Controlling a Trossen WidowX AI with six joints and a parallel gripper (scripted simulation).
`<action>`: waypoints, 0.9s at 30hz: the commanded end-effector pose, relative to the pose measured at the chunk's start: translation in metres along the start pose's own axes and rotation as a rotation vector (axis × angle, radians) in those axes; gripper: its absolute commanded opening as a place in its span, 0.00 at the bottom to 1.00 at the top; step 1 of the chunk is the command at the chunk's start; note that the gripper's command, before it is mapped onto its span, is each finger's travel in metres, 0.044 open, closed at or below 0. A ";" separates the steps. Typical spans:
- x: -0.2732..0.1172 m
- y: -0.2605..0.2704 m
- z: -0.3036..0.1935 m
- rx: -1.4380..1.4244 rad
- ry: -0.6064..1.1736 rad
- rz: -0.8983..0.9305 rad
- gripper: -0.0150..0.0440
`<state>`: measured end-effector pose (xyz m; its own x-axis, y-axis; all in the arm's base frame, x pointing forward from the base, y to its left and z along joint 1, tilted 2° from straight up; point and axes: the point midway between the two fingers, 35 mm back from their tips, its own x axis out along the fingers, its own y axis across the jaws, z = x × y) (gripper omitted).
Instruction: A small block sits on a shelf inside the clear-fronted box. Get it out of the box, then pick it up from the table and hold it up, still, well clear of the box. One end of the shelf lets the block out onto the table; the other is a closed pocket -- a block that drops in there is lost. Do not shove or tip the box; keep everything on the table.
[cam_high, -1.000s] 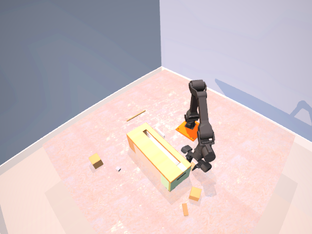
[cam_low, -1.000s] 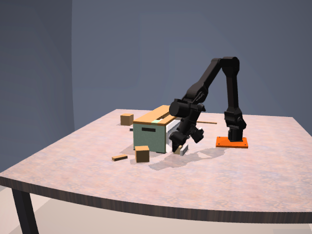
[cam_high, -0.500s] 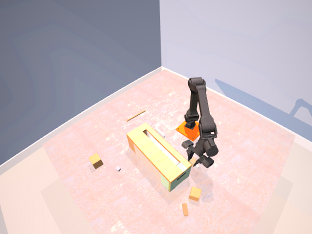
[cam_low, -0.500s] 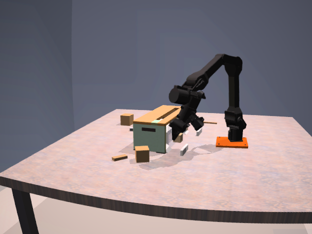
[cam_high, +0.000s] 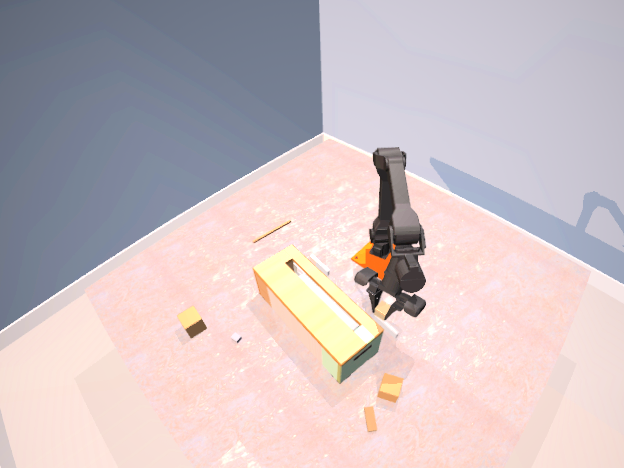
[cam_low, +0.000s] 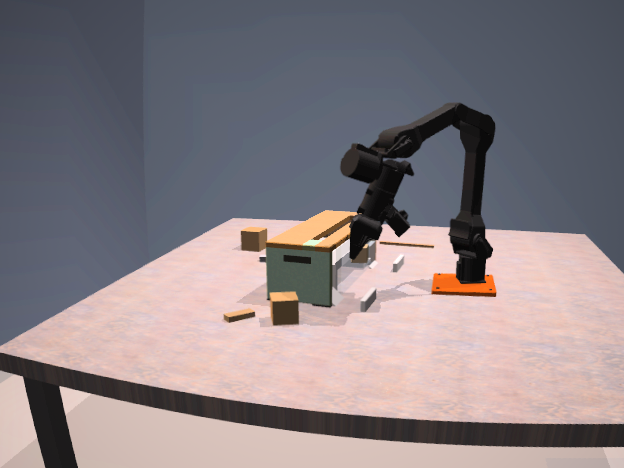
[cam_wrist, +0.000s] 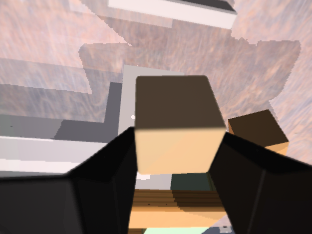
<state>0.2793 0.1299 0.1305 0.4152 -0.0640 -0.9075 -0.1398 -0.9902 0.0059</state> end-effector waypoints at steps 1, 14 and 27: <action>-0.018 0.010 -0.003 -0.087 0.008 -0.049 0.25; -0.065 0.040 -0.002 -0.350 0.072 -0.171 0.25; -0.076 0.047 0.000 -0.425 0.098 -0.193 0.25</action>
<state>0.2425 0.0884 0.1982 0.4808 0.1278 -0.8674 0.3094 -0.9504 0.0315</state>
